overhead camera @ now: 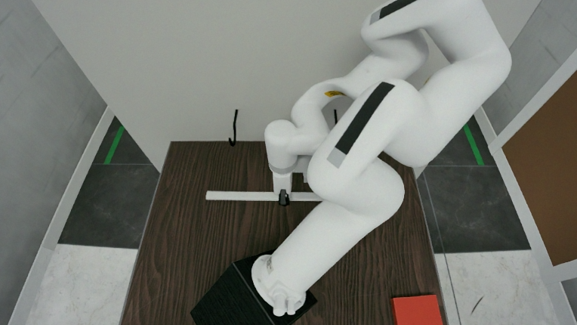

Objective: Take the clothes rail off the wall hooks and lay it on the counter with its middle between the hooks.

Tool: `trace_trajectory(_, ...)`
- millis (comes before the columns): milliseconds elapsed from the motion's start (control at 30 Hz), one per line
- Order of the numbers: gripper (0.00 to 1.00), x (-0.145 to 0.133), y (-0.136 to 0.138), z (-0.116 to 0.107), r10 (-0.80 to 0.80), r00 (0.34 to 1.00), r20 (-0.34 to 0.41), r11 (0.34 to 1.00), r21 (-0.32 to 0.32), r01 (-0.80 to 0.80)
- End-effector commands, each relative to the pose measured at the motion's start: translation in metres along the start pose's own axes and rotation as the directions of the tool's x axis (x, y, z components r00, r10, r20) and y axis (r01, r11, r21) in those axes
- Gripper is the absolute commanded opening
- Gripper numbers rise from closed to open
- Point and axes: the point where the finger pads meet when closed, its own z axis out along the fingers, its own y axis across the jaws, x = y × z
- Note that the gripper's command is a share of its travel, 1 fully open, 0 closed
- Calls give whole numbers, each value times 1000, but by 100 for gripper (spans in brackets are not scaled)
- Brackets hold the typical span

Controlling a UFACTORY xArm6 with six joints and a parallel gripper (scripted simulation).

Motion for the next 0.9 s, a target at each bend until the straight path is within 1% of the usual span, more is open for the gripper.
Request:
trace_trajectory(0, 100, 0, 0, -7, 0, 1000, 1, 1000, 1, 0)
trace_trajectory(133, 100, 0, -1, -10, 0, 1000, 1, 1000, 1, 0)
trace_trajectory(633, 100, 0, -1, -35, 0, 1000, 1, 1000, 1, 0)
trace_trajectory(700, 100, 0, -1, -35, 0, 1000, 1, 1000, 1, 0)
trace_trajectory(867, 100, 0, -1, -44, 0, 1000, 1, 1000, 1, 0)
